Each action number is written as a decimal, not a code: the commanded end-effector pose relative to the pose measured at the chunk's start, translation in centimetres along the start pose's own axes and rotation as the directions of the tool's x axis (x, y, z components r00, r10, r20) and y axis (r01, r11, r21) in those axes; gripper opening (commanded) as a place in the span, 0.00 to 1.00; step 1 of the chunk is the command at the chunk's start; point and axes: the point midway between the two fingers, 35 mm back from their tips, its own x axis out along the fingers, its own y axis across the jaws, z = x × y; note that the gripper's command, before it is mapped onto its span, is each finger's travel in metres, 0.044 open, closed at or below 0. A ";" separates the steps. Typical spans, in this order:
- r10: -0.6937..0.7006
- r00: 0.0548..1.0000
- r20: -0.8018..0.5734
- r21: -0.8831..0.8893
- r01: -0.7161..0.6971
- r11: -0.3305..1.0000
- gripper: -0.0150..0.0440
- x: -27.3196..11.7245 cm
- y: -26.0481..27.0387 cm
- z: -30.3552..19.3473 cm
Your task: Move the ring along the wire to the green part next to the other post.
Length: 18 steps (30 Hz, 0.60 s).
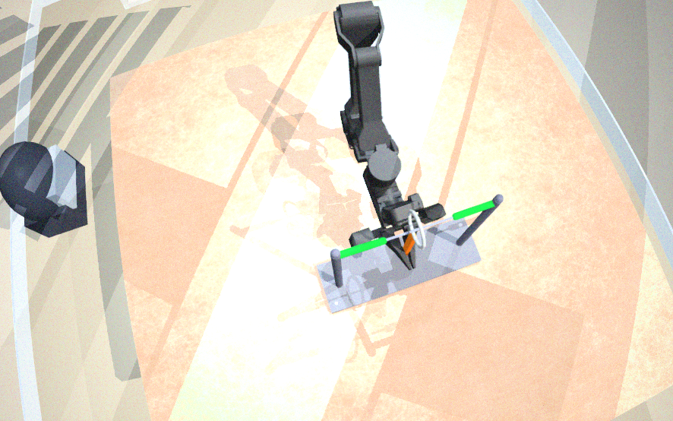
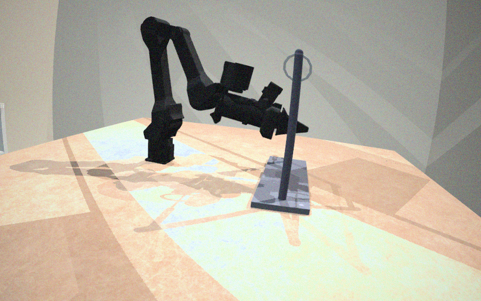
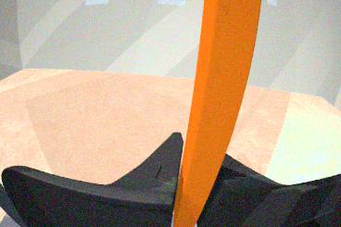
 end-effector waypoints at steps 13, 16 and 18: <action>0.002 1.000 -0.003 0.004 -0.002 1.000 0.00 0.0 1.5 0.0; 0.003 1.000 -0.003 0.004 -0.003 1.000 0.00 0.0 1.8 0.0; 0.004 1.000 -0.003 0.004 -0.004 1.000 0.00 0.0 2.0 0.0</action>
